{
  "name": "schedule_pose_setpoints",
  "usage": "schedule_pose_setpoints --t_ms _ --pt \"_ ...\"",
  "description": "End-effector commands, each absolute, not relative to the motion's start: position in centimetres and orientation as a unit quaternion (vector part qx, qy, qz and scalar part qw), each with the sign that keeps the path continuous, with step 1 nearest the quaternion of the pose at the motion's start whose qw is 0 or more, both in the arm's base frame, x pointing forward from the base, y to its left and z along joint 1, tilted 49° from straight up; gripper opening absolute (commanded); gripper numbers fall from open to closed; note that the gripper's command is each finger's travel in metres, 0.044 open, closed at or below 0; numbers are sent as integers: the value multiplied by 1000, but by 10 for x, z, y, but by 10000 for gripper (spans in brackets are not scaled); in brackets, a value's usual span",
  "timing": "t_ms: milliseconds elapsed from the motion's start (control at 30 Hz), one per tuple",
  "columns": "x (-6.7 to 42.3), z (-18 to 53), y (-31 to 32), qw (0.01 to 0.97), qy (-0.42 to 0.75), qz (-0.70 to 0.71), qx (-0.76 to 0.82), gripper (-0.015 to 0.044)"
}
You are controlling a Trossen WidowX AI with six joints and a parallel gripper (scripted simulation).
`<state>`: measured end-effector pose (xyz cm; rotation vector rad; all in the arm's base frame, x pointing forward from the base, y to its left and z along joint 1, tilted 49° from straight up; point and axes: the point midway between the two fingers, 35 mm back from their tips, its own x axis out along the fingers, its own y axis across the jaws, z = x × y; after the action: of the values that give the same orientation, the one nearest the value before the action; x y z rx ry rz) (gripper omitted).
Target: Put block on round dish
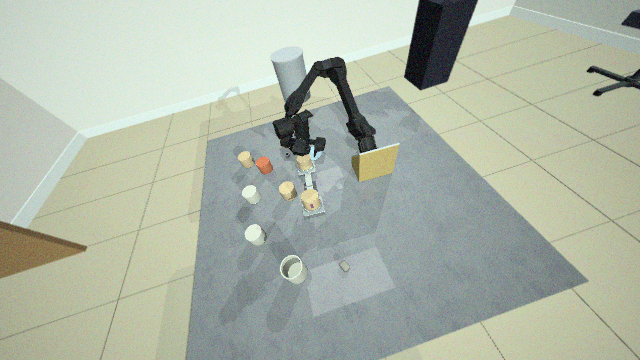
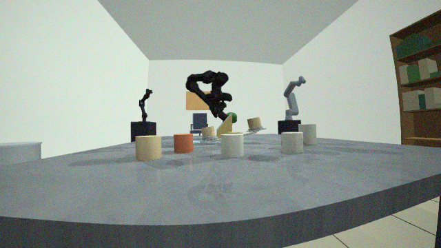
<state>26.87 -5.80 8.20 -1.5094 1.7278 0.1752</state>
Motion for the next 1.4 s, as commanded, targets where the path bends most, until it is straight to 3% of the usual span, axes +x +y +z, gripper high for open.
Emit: schedule_pose_setpoints --t_ms 0,267,1367 --pt "273 86 -76 366 695 118 -608 440" --pt "277 97 -113 283 701 212 -620 440" --pt "275 66 -149 282 701 214 -619 440"
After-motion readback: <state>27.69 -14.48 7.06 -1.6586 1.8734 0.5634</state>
